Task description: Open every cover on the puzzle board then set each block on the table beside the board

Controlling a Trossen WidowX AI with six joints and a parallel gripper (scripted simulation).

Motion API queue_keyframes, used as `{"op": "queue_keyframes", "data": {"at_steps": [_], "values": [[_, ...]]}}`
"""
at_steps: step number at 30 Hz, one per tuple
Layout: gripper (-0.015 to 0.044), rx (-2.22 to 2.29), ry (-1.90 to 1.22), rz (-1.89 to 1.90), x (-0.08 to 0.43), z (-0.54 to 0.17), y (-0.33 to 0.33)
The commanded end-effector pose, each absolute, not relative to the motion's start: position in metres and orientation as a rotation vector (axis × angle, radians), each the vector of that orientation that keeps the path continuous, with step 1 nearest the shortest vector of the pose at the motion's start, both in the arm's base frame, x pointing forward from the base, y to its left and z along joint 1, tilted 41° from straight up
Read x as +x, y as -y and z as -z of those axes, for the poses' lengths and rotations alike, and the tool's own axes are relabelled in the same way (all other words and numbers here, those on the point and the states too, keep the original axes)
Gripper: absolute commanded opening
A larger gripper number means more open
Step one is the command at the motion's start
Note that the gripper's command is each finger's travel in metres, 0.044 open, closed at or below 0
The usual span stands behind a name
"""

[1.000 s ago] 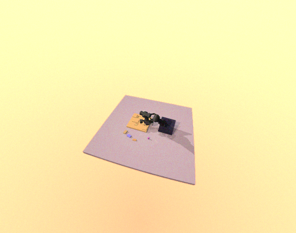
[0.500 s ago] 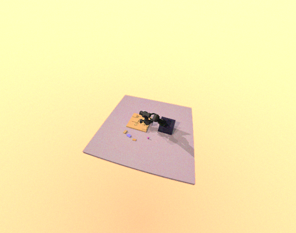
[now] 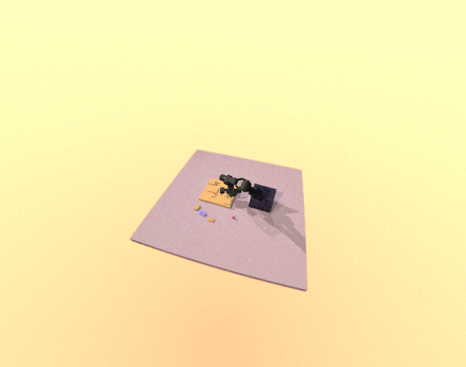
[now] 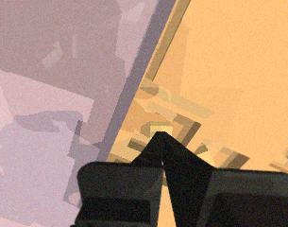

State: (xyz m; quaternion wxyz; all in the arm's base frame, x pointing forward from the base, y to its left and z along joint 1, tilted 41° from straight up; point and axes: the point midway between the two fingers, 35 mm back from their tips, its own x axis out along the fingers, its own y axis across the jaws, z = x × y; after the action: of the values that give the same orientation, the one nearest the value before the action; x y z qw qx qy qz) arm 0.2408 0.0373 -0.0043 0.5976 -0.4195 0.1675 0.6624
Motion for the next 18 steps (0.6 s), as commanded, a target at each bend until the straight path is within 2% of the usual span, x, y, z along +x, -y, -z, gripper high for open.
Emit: {"op": "queue_keyframes", "data": {"at_steps": [1, 3, 9, 18], "values": [[0.0000, -0.978, -0.385, -1.536, 0.241, 0.001, -0.034], [0.0000, -0.979, -0.384, -1.536, 0.241, -0.001, -0.032], [0.0144, -0.976, -0.388, -1.537, 0.241, -0.014, -0.019], [0.0144, -0.980, -0.384, -1.536, 0.238, -0.041, 0.003]]}}
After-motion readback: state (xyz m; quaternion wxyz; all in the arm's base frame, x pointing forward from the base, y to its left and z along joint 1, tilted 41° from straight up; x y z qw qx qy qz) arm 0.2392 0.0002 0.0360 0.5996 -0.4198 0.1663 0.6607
